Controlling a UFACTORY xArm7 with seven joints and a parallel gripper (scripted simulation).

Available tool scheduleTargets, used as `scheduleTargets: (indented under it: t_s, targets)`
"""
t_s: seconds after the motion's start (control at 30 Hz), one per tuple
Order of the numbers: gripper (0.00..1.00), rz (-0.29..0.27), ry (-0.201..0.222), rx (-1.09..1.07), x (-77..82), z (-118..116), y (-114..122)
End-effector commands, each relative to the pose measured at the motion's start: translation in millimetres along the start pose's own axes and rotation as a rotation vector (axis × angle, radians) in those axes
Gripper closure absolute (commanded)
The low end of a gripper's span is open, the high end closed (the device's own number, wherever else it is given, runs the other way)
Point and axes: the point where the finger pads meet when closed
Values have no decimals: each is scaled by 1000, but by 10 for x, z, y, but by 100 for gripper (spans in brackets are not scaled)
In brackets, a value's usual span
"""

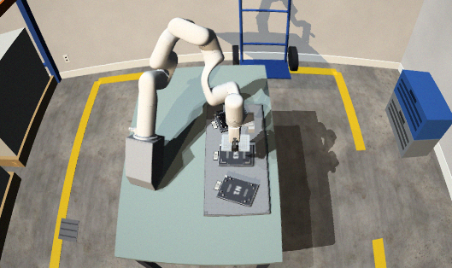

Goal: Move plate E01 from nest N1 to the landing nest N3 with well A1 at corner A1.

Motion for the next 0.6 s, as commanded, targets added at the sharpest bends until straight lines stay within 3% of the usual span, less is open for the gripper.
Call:
scheduleTargets:
  t_s: [0.0,0.57]
  targets:
    - [100,5,1,0,-43,8,-16]
    - [100,4,1,0,-294,8,-16]
Point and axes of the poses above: the point where the finger pads meet when closed, its own x axis back along the fingers, its own z axis across the jaws, y = z × x, and after that the axes turned 11 degrees about -x, right-handed
